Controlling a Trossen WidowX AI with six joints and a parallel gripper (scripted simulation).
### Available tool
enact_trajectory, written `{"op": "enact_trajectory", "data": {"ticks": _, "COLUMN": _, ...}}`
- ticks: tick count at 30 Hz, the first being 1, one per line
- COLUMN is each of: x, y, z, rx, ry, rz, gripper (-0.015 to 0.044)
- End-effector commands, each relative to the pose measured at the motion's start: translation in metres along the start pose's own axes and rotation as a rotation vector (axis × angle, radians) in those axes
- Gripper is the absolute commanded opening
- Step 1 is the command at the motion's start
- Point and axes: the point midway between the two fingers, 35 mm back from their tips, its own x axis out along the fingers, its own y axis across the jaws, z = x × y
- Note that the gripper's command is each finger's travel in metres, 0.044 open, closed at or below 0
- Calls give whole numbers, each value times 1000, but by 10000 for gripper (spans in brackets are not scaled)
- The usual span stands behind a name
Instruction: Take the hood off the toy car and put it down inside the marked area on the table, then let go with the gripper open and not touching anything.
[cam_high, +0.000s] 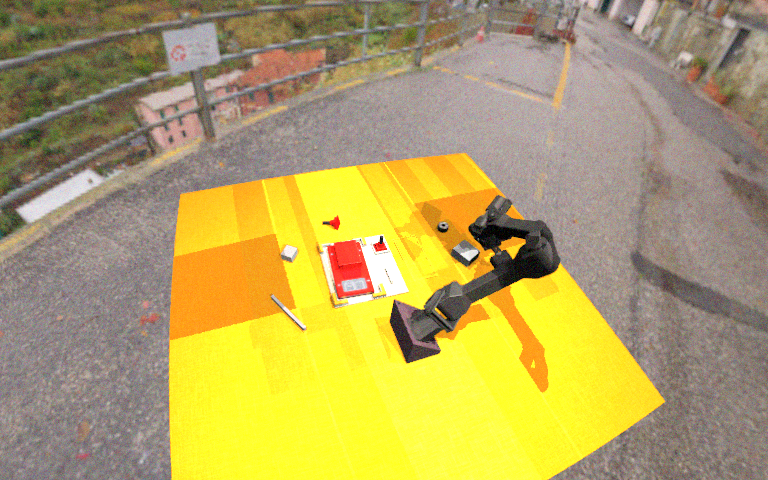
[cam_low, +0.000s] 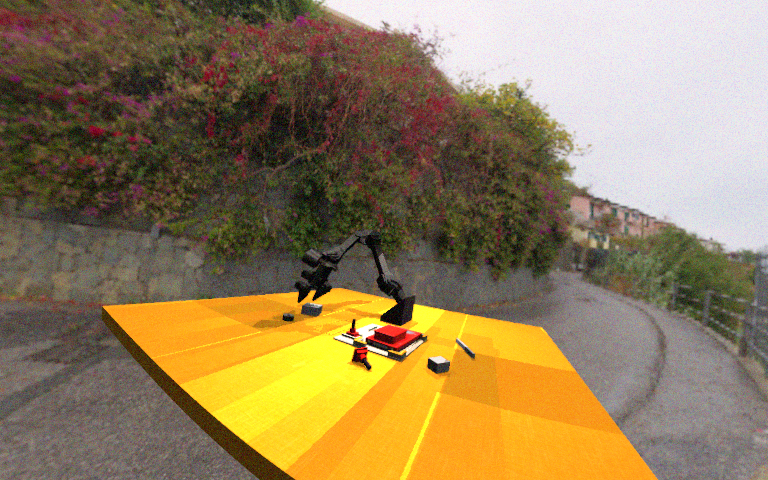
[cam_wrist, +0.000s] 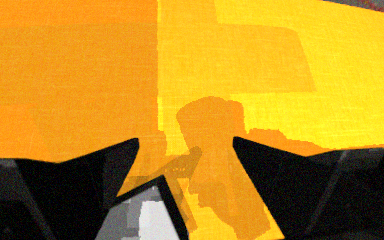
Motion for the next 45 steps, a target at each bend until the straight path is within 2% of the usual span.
{"op": "enact_trajectory", "data": {"ticks": 1, "x": -16, "y": 41, "z": -12, "rx": -85, "ry": 48, "rz": 122, "gripper": 440}}
{"op": "enact_trajectory", "data": {"ticks": 10, "x": -47, "y": 100, "z": -52, "rx": -252, "ry": 153, "rz": 271, "gripper": 440}}
{"op": "enact_trajectory", "data": {"ticks": 18, "x": -88, "y": 150, "z": -117, "rx": -479, "ry": 281, "rz": 364, "gripper": 440}}
{"op": "enact_trajectory", "data": {"ticks": 25, "x": -133, "y": 174, "z": -178, "rx": -691, "ry": 368, "rz": 419, "gripper": 440}}
{"op": "enact_trajectory", "data": {"ticks": 35, "x": -204, "y": 177, "z": -265, "rx": -1018, "ry": 440, "rz": 448, "gripper": 440}}
{"op": "enact_trajectory", "data": {"ticks": 45, "x": -272, "y": 143, "z": -344, "rx": -1352, "ry": 425, "rz": 417, "gripper": 440}}
